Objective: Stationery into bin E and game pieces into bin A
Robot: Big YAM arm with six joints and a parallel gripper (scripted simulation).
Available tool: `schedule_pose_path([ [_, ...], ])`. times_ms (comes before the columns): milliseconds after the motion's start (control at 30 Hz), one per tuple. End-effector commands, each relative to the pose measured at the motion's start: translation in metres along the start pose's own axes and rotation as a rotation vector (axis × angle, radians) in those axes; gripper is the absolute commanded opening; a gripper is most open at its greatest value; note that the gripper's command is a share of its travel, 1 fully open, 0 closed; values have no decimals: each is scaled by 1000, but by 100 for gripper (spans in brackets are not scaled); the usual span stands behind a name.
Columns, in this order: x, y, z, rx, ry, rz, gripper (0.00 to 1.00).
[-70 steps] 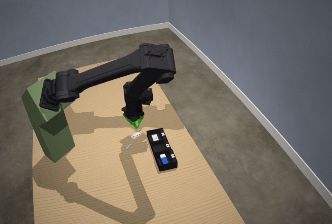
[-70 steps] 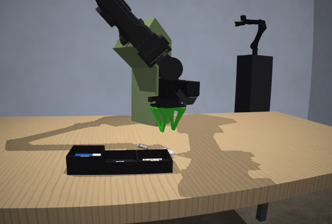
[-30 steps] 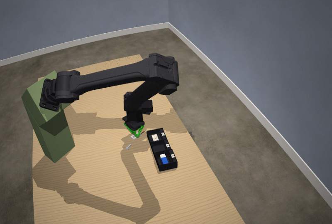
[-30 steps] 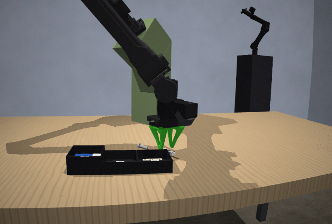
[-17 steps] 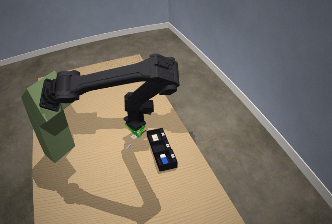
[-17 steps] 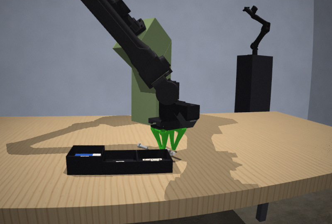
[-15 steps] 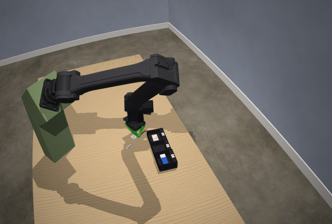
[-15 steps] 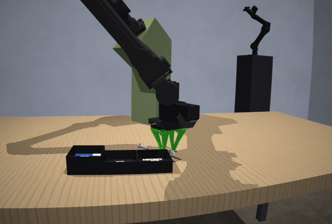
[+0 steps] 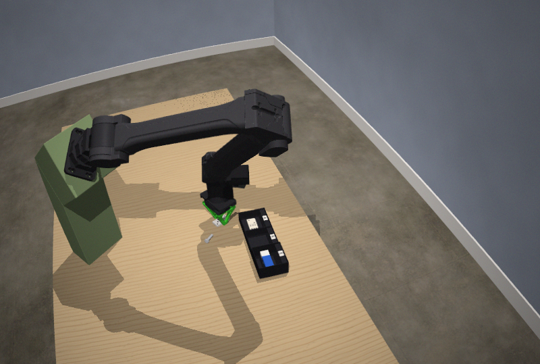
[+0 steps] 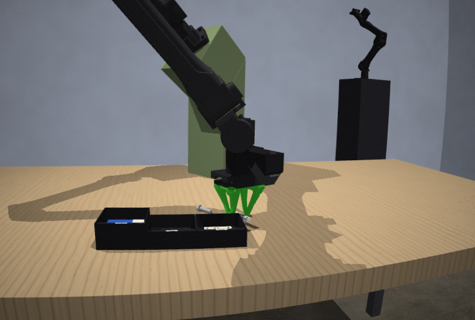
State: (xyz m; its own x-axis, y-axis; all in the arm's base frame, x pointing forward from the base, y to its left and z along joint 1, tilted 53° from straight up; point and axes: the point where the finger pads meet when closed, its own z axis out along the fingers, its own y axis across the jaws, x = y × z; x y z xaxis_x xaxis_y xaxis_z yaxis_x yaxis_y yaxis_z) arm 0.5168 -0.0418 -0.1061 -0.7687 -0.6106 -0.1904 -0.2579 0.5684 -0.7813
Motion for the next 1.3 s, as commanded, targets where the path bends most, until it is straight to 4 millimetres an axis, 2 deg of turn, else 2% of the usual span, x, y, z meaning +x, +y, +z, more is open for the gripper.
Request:
schedule_pose_path([
  [0,13,3,3,-11,21,-14,40],
  [233,16,5,3,-10,22,-12,40],
  [267,16,5,3,-10,22,-12,21],
  [1267,15,4,4,-8,18,-12,21],
])
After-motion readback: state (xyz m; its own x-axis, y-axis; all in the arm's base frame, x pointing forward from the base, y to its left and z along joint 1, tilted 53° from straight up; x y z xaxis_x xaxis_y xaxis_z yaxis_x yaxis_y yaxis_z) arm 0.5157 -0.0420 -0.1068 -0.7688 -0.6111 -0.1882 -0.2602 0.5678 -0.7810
